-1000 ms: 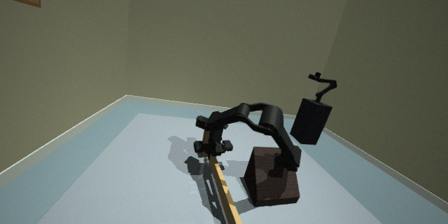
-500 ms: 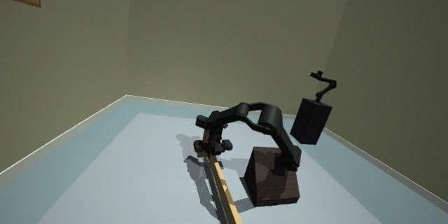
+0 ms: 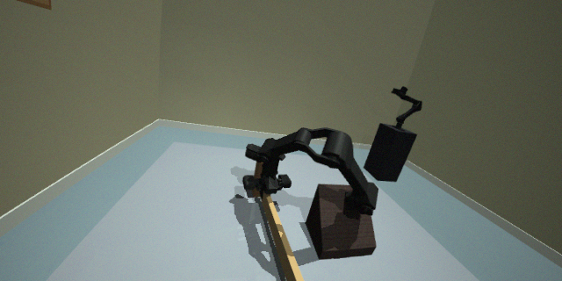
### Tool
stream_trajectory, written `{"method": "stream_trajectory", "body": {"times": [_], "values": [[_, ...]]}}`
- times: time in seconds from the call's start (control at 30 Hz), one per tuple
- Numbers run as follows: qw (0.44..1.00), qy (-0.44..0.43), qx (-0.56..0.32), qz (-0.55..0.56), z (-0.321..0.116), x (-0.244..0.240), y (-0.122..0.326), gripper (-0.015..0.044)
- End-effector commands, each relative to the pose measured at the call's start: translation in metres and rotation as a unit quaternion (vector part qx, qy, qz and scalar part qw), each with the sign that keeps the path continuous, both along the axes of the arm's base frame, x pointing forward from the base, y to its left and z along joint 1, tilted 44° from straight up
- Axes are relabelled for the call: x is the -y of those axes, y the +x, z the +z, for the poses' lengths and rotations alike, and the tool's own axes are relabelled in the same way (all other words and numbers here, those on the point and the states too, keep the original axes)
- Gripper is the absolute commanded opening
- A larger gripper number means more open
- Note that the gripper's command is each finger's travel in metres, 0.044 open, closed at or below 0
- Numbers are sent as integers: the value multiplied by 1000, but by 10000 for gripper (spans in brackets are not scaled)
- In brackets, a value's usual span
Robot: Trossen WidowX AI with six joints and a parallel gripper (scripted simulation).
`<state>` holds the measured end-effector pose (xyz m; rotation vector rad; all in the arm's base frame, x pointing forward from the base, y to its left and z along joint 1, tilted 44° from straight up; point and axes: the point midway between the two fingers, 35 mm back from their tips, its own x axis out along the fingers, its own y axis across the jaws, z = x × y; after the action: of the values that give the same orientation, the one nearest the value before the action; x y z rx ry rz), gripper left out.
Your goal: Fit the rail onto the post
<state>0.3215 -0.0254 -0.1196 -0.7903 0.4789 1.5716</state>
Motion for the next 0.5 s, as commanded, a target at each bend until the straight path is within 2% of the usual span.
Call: {"method": "stream_trajectory", "body": {"times": [0.0,0.33,0.47], "values": [[1000,-1,1,0,-1,2,1,0],[1000,-1,1,0,-3,5,1,0],[1000,0,0,0,-2,2,1,105]]}}
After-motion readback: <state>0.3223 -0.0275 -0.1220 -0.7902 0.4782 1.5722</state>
